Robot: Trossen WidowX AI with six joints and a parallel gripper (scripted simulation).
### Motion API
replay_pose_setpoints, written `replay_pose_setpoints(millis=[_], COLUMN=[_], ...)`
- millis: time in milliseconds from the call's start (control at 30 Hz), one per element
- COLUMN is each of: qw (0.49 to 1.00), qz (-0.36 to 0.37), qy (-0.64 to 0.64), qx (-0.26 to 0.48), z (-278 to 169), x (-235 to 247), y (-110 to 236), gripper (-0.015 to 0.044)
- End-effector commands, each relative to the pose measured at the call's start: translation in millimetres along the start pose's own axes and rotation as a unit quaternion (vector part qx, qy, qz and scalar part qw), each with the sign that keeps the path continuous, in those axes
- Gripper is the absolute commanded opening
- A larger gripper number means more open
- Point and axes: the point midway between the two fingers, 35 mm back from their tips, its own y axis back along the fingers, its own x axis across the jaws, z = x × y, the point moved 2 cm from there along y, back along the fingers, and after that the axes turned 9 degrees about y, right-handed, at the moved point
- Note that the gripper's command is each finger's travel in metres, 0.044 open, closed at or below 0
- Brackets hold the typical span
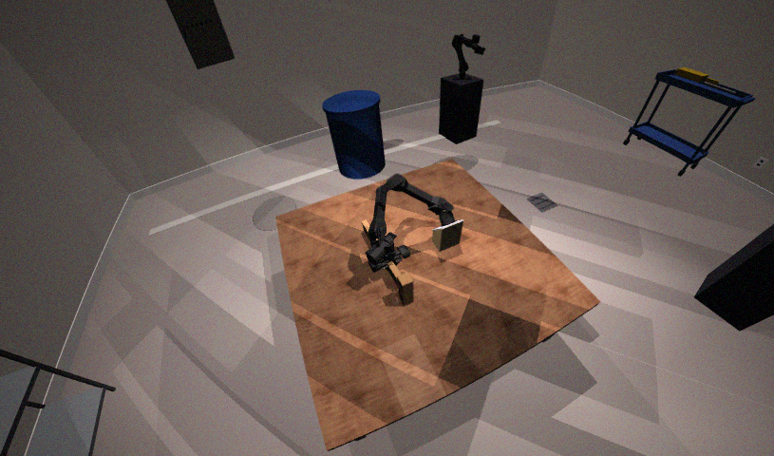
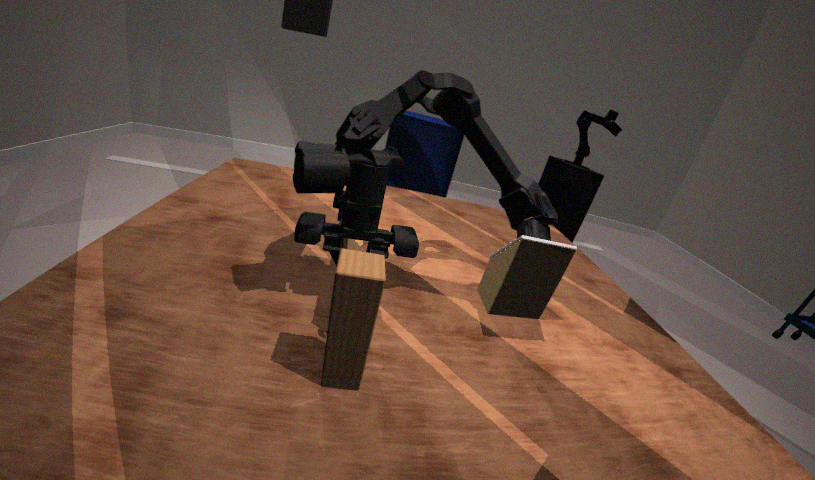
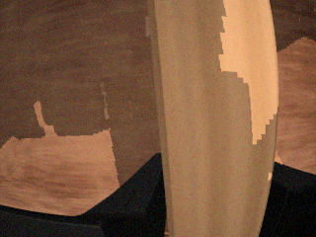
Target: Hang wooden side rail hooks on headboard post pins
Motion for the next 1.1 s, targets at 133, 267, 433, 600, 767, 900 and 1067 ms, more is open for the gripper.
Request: replay_pose_setpoints(millis=[133,267,433,600,767,900,1067], qw=[1.000,1.000,1.000,1.000,1.000,1.000,1.000], qz=[0.006,0.006,0.006,0.006,0.006,0.006,0.006], qy=[0.000,0.000,0.000,0.000,0.000,0.000,0.000], qx=[0.001,0.001,0.001,0.001,0.001,0.001,0.001], z=[-3.1,-3.6,-4.2,-4.9,-5.6,-6.1,-6.6], x=[1.9,1.6,1.2,0.7,0.3,0.0,-0.1], y=[3.8,3.4,2.8,2.3,1.7,1.3,1.6], gripper=[0.0000,0.0000,0.0000,0.0000,0.0000,0.0000,0.0000])
